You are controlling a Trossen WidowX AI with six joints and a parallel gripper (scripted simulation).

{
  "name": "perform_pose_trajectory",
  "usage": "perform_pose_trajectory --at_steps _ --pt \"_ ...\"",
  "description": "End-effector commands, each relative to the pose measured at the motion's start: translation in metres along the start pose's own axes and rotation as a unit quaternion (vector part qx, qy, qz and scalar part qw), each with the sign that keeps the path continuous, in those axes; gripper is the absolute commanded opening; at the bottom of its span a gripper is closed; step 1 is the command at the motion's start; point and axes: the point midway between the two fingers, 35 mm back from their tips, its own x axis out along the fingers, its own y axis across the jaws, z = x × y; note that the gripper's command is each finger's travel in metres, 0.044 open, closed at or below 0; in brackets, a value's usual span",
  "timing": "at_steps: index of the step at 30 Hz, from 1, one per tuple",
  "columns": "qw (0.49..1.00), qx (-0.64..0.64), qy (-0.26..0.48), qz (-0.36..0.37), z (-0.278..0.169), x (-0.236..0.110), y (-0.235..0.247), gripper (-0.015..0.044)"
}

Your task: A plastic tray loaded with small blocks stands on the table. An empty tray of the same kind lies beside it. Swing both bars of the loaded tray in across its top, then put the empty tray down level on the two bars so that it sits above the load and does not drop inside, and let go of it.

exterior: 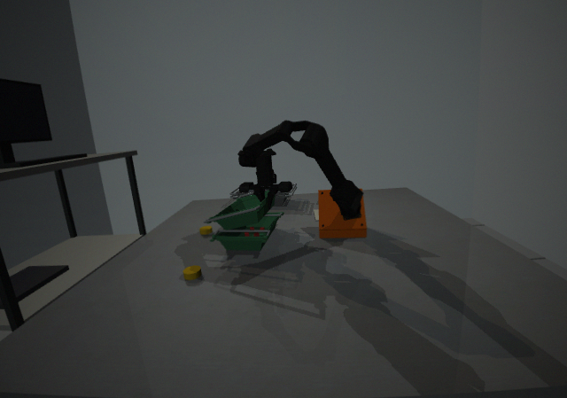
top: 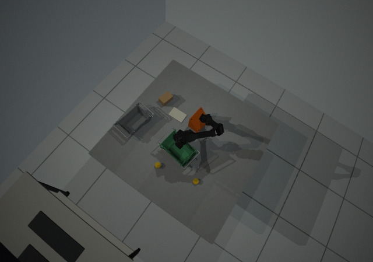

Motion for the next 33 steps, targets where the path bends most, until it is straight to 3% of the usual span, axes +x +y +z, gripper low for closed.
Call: perform_pose_trajectory --at_steps 1,33 --pt "1.000 -0.001 0.005 -0.007 -0.0034 0.0040 -0.0027 0.0000" --pt "1.000 -0.001 0.005 -0.008 -0.0070 0.0121 -0.0064 0.0000"
